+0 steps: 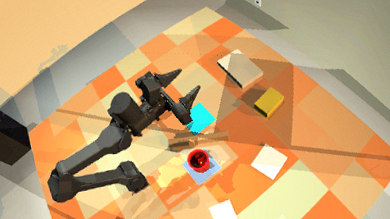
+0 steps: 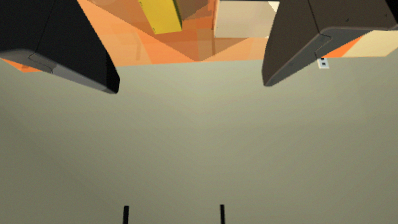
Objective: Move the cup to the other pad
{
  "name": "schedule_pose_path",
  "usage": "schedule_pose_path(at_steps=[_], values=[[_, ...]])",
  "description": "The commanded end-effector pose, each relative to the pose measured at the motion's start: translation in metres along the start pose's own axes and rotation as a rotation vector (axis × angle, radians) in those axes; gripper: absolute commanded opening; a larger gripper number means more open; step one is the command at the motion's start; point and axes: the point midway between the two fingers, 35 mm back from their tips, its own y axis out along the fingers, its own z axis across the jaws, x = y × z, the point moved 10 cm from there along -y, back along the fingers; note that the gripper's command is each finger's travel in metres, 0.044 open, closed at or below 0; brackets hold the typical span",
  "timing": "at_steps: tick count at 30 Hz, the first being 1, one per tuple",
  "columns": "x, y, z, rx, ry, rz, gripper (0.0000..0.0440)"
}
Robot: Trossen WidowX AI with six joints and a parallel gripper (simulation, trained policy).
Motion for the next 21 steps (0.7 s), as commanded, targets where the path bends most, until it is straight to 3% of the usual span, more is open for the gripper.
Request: schedule_pose_path(at_steps=[1,12,21], values=[[-0.0003,-0.0002,-0.0001,-0.004,0.004,0.006,0.0374],[-0.0051,-0.0013,0.0025,-0.026,0.085,0.131,0.0094],[-0.0036,0.0022,0.0089,-0.015,0.169,0.263,0.0087]])
